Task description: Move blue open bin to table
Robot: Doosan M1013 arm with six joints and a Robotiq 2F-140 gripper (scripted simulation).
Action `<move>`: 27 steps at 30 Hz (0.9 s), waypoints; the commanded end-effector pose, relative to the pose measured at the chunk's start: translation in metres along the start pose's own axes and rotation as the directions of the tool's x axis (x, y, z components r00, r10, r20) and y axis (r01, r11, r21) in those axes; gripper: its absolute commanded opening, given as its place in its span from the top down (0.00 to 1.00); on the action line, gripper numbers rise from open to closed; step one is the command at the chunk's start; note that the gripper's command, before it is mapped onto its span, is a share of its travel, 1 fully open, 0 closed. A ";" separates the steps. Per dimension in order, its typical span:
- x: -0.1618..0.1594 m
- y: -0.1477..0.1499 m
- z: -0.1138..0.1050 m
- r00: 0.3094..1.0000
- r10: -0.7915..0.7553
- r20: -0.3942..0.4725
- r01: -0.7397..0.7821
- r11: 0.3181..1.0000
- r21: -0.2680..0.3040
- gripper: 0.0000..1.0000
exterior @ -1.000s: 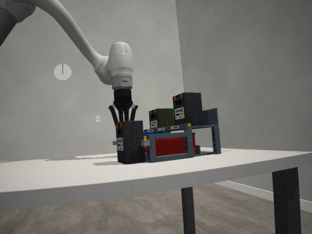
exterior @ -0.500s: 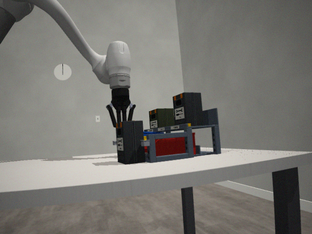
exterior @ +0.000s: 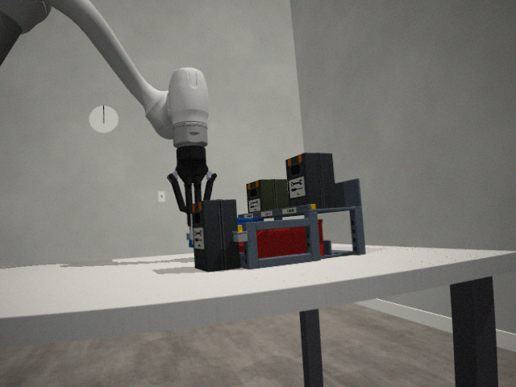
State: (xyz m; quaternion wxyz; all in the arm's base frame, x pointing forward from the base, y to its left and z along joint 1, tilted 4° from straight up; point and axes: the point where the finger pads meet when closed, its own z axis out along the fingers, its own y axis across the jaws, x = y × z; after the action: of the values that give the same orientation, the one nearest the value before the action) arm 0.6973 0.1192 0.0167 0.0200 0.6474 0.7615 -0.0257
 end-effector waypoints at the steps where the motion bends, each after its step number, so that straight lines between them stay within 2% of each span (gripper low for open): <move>1: 0.000 -0.012 0.000 1.000 -0.001 0.000 0.001 1.000 0.000 1.00; 4: 0.000 -0.030 0.000 1.000 -0.001 0.000 0.001 1.000 0.000 1.00; 16: 0.000 -0.030 0.000 1.000 -0.001 0.000 0.001 1.000 0.000 1.00; 21: 0.000 -0.060 0.000 1.000 -0.001 0.000 0.001 1.000 0.000 1.00; 27: 0.000 -0.060 0.000 1.000 -0.001 0.000 0.001 1.000 0.000 1.00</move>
State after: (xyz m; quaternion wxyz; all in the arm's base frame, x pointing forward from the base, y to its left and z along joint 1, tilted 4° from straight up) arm 0.6379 0.1095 0.0164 0.0197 0.6471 0.7617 -0.0265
